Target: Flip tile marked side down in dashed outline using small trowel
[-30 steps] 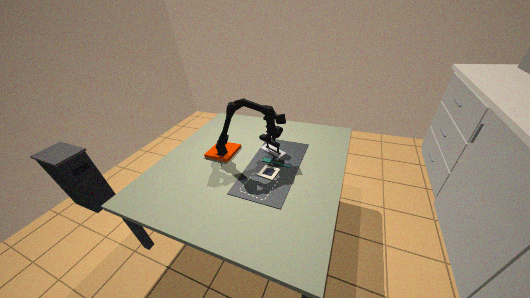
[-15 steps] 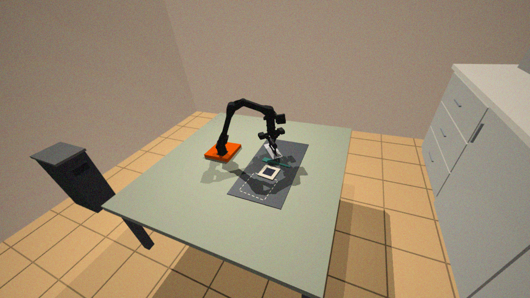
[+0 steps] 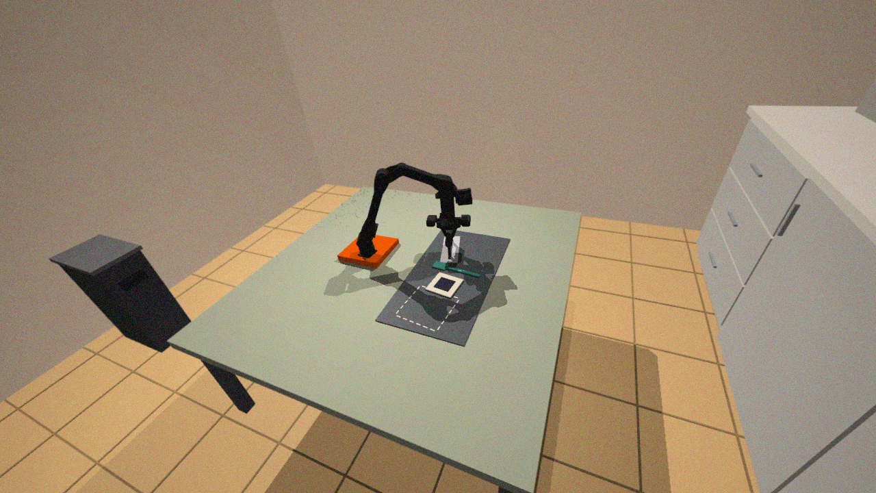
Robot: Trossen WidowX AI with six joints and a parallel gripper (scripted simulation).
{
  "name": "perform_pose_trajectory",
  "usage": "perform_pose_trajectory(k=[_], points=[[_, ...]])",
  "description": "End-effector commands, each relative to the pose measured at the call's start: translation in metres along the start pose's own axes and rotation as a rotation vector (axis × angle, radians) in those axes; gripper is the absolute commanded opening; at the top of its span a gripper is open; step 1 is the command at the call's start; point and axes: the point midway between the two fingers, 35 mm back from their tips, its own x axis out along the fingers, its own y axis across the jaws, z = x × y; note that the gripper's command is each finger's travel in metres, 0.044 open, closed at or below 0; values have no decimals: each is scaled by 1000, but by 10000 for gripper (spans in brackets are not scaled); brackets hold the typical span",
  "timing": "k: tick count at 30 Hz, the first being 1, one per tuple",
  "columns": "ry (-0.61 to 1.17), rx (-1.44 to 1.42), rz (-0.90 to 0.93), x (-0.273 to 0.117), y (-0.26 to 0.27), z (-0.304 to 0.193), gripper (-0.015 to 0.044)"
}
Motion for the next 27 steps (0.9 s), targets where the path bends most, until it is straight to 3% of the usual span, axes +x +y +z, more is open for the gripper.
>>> perform_pose_trajectory(k=[1,11,17,27], points=[[0,124,0,0,0,0,130],[0,259,0,0,0,0,130],[0,259,0,0,0,0,270],[0,259,0,0,0,0,270]])
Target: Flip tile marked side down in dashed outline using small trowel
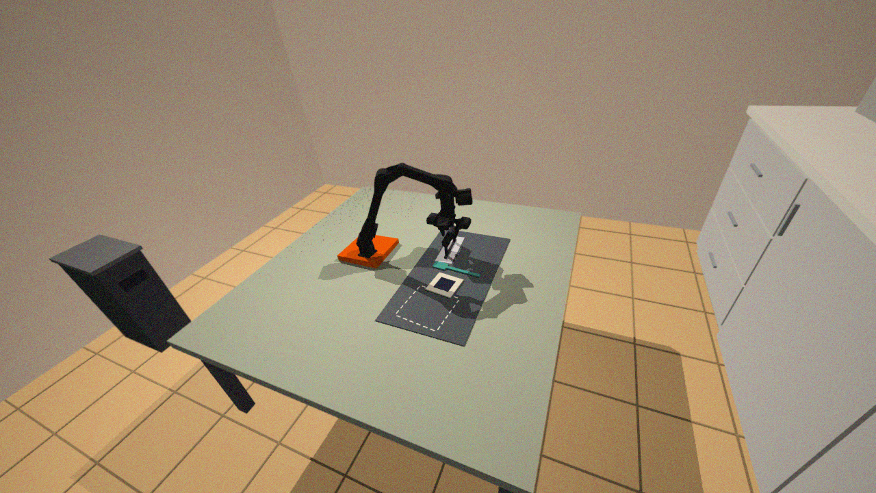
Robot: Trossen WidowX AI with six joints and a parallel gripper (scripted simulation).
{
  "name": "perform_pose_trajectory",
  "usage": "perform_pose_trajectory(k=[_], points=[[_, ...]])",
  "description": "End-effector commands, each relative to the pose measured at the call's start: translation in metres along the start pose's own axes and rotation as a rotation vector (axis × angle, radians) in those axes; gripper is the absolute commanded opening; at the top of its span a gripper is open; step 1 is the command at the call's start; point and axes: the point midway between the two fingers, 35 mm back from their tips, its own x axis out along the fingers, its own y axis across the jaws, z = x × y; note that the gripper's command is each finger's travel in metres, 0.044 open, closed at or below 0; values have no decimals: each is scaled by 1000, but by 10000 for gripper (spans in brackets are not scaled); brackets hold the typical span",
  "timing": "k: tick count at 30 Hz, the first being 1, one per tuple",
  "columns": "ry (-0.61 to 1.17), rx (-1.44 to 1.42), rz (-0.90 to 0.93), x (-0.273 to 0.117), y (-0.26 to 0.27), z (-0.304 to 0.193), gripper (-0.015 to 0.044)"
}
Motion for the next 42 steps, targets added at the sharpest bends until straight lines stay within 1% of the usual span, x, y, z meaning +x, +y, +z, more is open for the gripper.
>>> perform_pose_trajectory(k=[1,9,12,14,22,42], points=[[1,6,0,0,0,0,270],[1,7,0,-3,0,0,270],[0,23,0,-35,-2,1,270],[0,27,0,-45,-3,1,270],[0,26,0,-44,-3,1,270],[0,-14,0,-12,0,2,270]])
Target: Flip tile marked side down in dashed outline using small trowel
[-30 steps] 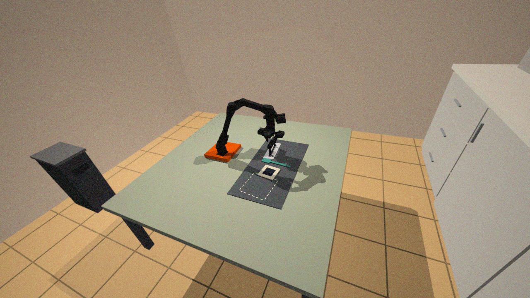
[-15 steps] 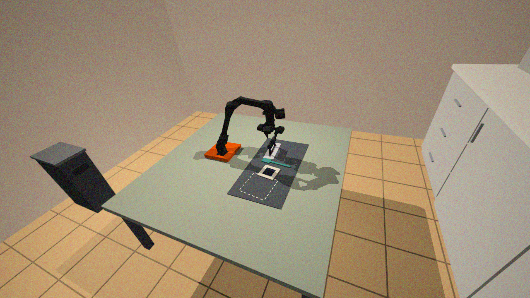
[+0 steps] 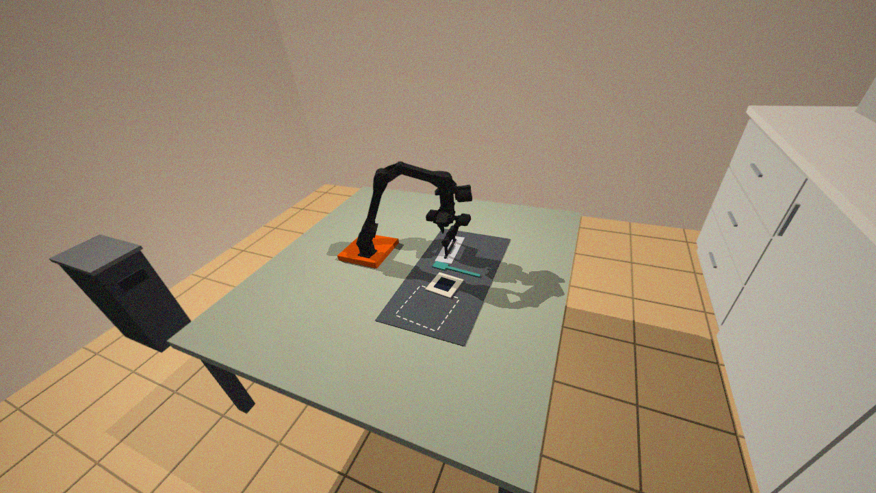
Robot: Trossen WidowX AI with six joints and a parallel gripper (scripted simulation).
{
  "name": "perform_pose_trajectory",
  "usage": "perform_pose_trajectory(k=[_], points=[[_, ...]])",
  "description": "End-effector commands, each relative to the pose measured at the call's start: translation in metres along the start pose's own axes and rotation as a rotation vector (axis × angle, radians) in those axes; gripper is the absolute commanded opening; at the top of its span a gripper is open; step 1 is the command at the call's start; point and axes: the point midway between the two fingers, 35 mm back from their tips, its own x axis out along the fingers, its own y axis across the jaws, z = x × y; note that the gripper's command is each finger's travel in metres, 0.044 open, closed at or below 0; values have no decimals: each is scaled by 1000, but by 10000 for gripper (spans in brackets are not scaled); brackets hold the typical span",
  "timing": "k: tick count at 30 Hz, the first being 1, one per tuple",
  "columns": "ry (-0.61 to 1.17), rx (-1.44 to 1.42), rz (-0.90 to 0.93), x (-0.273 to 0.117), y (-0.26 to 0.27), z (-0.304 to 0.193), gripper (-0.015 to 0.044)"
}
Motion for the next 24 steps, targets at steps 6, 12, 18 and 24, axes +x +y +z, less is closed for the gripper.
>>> perform_pose_trajectory(k=[6,12,18,24], points=[[0,-23,0,14,0,1,270],[0,-26,0,17,0,1,191],[0,-26,0,17,0,1,130],[0,-26,0,17,0,1,130]])
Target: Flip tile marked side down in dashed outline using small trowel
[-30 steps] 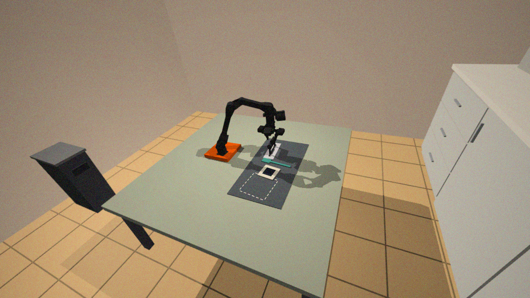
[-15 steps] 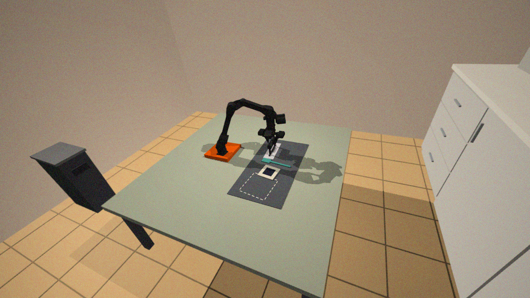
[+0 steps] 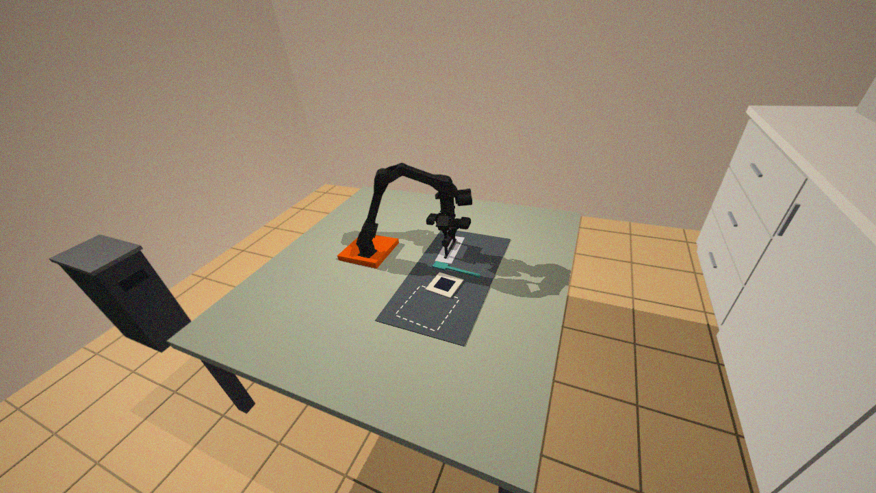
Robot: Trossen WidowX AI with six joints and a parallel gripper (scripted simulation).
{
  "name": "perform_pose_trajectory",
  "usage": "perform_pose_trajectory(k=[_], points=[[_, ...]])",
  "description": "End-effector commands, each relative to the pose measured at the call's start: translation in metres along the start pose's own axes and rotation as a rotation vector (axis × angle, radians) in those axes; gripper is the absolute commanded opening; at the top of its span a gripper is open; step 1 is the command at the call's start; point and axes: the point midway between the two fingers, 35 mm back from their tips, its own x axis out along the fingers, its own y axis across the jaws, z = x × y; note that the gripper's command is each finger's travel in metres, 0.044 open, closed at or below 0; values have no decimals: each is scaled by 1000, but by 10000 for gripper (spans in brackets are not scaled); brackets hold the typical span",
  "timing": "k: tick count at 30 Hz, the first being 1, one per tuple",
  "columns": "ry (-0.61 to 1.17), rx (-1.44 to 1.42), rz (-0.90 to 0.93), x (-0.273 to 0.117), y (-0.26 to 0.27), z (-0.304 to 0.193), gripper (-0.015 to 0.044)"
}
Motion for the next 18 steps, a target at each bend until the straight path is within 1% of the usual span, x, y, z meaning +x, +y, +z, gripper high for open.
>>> perform_pose_trajectory(k=[1,13,18], points=[[1,-5,0,0,0,0,130],[1,0,0,0,0,0,130],[1,127,0,0,0,0,130]])
